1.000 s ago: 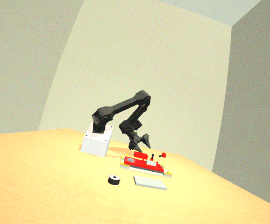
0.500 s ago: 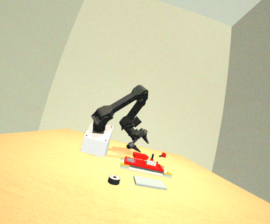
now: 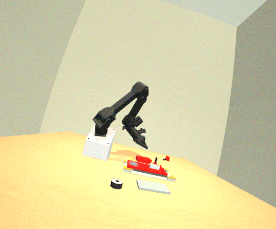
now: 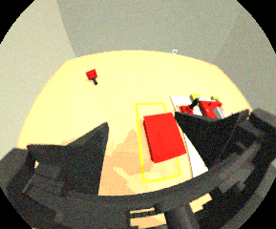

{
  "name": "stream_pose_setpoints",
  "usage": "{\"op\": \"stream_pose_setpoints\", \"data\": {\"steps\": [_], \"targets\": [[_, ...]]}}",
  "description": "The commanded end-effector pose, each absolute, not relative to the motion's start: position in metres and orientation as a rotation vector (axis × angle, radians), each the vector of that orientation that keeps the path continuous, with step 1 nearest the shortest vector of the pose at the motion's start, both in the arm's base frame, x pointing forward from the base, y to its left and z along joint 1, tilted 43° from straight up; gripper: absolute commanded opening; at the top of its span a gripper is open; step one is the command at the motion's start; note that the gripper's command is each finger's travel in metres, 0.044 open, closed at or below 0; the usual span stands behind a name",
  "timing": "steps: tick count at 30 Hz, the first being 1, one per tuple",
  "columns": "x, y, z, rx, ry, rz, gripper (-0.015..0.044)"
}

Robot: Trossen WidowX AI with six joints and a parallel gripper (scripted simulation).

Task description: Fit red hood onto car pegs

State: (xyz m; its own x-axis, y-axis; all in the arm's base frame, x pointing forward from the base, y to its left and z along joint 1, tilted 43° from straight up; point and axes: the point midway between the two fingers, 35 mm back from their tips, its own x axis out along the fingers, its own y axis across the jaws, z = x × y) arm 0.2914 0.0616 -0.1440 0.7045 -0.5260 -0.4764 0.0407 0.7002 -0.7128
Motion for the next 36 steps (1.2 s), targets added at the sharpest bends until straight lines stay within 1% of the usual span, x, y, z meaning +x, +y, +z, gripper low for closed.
{"op": "stream_pose_setpoints", "data": {"steps": [1, 15, 16, 27, 33, 36], "targets": [[0.279, 0.072, -0.125, -1.663, 0.893, 0.015, 0.0440], [0.261, 0.084, -0.104, -2.727, 0.935, 0.606, 0.0440], [0.275, 0.077, -0.127, -1.886, 0.922, 0.148, 0.0440], [0.275, 0.077, -0.127, -1.886, 0.922, 0.148, 0.0440], [0.275, 0.077, -0.127, -1.886, 0.922, 0.148, 0.0282], [0.281, 0.075, -0.134, -1.779, 0.982, 0.128, 0.0361]]}}
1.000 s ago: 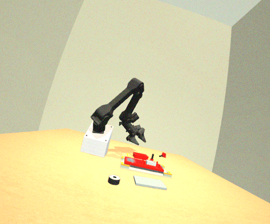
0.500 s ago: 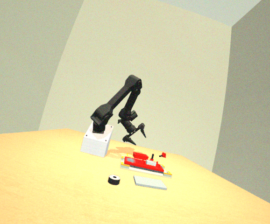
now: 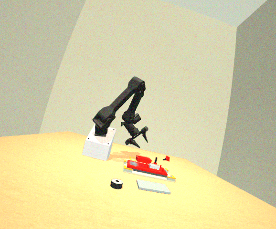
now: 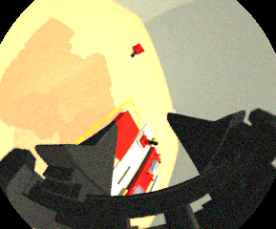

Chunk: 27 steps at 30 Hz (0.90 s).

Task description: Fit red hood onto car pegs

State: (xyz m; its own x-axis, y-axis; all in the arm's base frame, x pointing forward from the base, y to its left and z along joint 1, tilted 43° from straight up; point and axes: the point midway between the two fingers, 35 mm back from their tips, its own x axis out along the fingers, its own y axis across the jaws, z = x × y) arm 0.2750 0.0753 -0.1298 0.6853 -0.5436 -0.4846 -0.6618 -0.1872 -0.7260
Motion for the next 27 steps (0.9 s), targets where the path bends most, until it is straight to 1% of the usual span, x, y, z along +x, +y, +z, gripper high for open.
{"op": "stream_pose_setpoints", "data": {"steps": [1, 3, 9, 16, 27], "targets": [[0.285, 0.074, -0.138, -1.705, 1.024, 0.111, 0.0387], [0.292, 0.070, -0.144, -1.555, 1.108, 0.065, 0.0440], [0.307, 0.053, -0.142, -1.092, 1.357, -0.164, 0.0440], [0.310, 0.027, -0.106, -0.569, 1.581, -0.589, 0.0440], [0.309, 0.025, -0.101, -0.521, 1.598, -0.639, 0.0440]]}}
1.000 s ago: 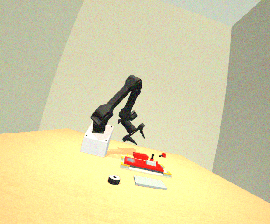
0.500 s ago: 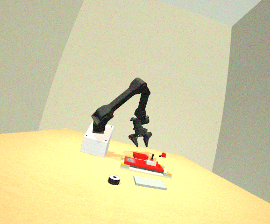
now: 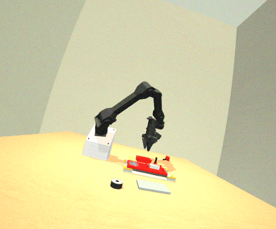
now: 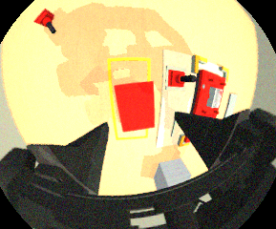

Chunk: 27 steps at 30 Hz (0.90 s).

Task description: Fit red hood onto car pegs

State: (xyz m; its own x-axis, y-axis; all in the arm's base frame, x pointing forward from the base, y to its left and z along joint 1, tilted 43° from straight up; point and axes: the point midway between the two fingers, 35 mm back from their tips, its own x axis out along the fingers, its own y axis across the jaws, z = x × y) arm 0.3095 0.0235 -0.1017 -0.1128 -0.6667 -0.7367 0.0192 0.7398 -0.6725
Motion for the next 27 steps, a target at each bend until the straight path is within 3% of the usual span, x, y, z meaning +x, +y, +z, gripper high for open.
{"op": "stream_pose_setpoints", "data": {"steps": [1, 27], "targets": [[0.309, 0.024, -0.101, -0.521, 1.598, -0.639, 0.0440], [0.307, 0.010, -0.118, -0.521, 1.598, -0.639, 0.0440]]}}
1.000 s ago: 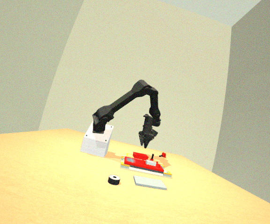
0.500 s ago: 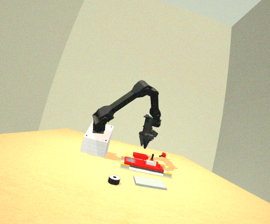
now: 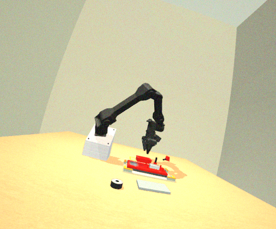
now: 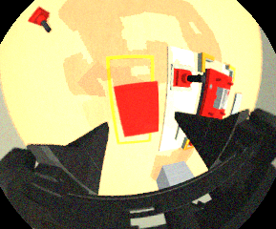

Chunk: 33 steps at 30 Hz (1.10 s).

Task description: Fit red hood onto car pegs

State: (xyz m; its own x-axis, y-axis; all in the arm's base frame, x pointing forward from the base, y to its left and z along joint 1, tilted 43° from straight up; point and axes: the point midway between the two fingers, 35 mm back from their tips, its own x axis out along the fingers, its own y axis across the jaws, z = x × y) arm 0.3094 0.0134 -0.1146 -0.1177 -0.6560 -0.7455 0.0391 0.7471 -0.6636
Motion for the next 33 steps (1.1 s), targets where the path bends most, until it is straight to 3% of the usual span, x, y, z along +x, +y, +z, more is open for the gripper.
{"op": "stream_pose_setpoints", "data": {"steps": [1, 33], "targets": [[0.307, 0.010, -0.118, -0.521, 1.598, -0.639, 0.0440], [0.302, -0.009, -0.138, -0.523, 1.598, -0.641, 0.0440]]}}
